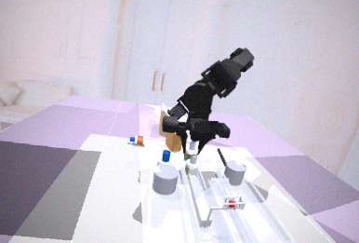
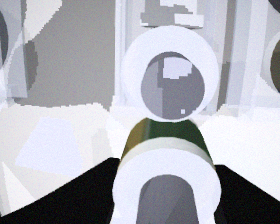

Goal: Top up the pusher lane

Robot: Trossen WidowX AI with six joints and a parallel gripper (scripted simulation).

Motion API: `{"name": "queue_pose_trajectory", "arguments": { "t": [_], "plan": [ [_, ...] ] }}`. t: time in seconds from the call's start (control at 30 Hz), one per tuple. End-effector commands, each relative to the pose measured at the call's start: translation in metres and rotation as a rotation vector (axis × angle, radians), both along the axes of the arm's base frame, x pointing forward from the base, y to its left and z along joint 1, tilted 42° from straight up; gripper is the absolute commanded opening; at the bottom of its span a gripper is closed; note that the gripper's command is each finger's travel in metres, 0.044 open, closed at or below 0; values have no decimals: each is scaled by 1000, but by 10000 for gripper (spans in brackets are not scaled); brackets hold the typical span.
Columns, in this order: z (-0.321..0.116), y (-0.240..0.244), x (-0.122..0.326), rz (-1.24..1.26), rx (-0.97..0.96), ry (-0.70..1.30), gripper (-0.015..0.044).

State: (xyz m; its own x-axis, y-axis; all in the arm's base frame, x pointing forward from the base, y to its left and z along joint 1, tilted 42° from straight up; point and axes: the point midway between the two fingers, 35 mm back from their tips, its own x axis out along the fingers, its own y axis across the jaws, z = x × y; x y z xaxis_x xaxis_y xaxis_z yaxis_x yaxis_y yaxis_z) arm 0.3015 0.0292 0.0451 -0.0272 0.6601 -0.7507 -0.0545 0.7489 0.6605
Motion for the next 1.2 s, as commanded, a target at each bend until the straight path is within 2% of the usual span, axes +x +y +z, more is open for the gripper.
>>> {"name": "queue_pose_trajectory", "arguments": {
  "t": [0.0, 1.17],
  "plan": [
    [2, 0, 6, -3, 1, -14, 0],
    [2, 2, 19, -3, 2, -15, 0]
  ]
}}
